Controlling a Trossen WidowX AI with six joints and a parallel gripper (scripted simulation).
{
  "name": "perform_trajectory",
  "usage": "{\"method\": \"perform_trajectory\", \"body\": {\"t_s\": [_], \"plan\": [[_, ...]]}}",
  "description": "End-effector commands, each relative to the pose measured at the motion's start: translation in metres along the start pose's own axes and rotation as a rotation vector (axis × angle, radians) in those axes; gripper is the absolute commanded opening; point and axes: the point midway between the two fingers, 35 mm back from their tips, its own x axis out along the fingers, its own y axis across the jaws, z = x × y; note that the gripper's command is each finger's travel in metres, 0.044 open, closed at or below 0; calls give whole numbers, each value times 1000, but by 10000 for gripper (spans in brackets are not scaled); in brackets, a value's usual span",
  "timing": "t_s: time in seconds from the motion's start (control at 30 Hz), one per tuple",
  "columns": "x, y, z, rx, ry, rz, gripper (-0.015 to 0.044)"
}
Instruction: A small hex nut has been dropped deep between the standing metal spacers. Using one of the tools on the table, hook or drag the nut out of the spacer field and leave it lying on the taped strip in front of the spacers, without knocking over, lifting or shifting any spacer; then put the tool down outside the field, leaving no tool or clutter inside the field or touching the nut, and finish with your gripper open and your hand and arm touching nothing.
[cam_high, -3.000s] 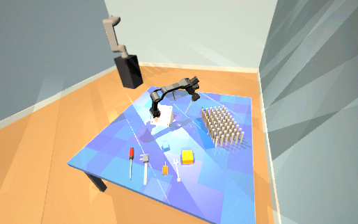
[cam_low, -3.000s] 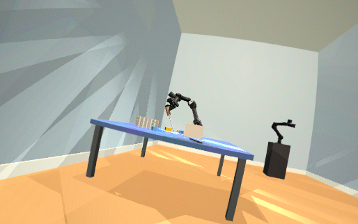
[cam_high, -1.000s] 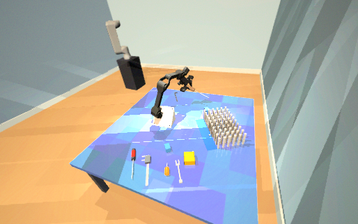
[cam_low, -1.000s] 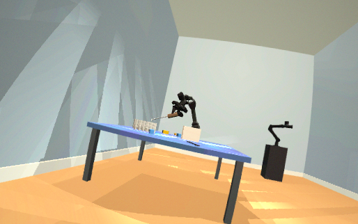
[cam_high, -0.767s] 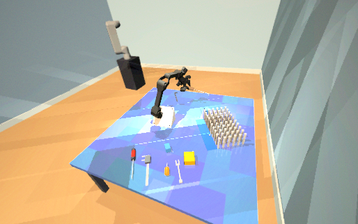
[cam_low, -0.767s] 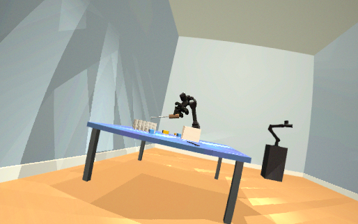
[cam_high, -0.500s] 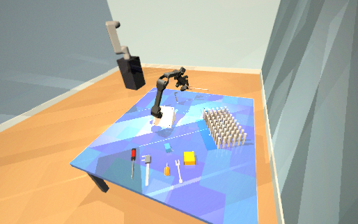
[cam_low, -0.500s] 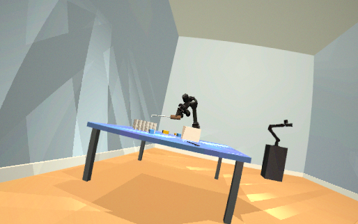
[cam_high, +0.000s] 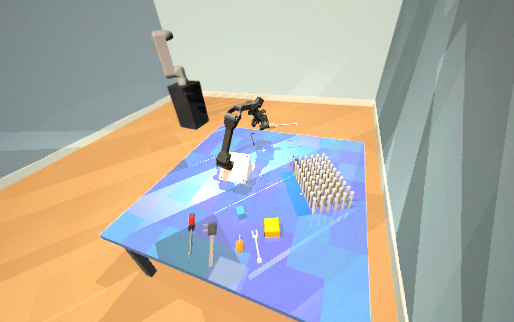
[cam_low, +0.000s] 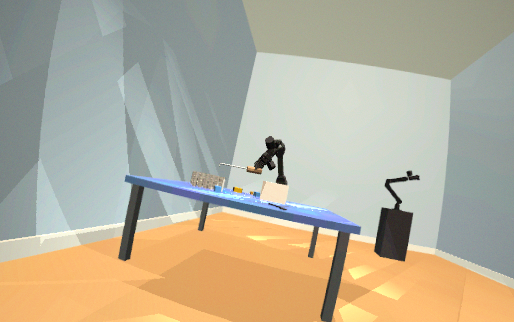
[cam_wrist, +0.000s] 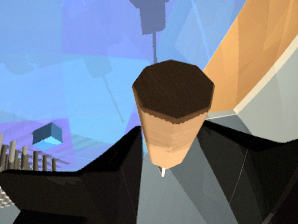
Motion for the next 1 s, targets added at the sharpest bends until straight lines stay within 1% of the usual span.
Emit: {"method": "perform_trajectory", "body": {"t_s": [0.0, 0.97], "plan": [[2, -1, 0, -8, 7, 0, 0], [33, 4, 14, -8, 8, 0, 0]]}}
